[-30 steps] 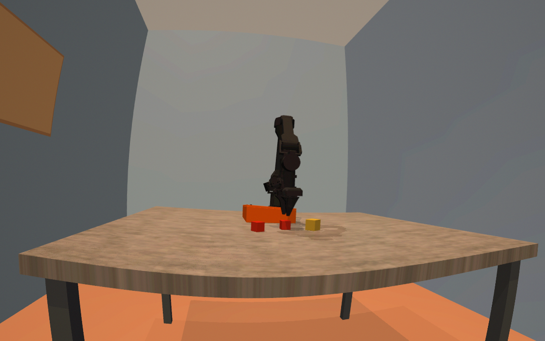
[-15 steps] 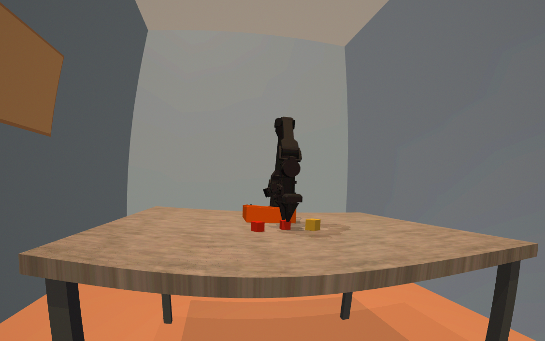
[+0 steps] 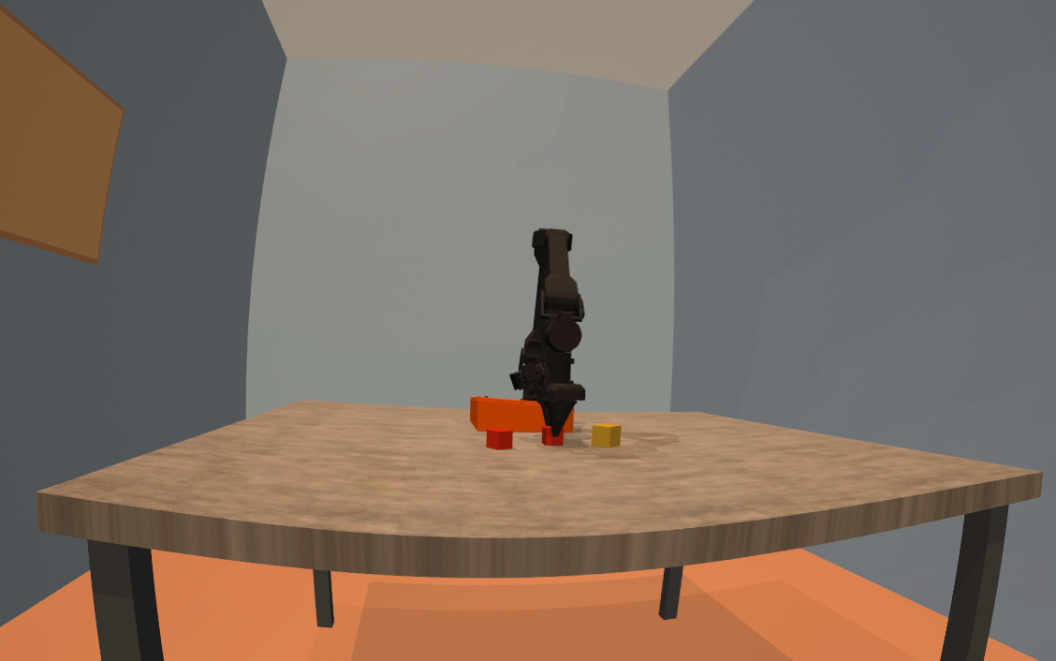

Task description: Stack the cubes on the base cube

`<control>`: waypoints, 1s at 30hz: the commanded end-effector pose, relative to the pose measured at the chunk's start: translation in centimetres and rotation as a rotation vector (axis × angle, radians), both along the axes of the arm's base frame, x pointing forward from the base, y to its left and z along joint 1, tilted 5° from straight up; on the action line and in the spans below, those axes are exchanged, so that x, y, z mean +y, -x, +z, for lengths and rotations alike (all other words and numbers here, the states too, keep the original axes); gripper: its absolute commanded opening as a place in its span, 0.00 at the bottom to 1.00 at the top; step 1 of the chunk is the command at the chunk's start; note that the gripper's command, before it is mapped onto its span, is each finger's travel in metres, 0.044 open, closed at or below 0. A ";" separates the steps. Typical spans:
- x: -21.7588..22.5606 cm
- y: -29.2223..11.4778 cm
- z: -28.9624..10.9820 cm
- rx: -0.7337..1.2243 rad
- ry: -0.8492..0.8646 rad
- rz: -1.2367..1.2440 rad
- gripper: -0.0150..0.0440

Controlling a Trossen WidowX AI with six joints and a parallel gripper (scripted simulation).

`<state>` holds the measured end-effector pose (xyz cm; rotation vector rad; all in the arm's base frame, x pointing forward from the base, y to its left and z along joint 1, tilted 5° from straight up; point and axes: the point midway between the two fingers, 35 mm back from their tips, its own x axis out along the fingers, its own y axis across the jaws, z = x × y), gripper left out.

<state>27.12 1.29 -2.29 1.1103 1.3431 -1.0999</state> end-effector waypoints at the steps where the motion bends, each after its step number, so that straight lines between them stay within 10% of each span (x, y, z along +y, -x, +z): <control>1: 0.0 0.1 -0.1 0.003 0.002 -0.003 0.43; 30: -0.4 -0.8 8.4 0.002 0.003 -0.003 0.43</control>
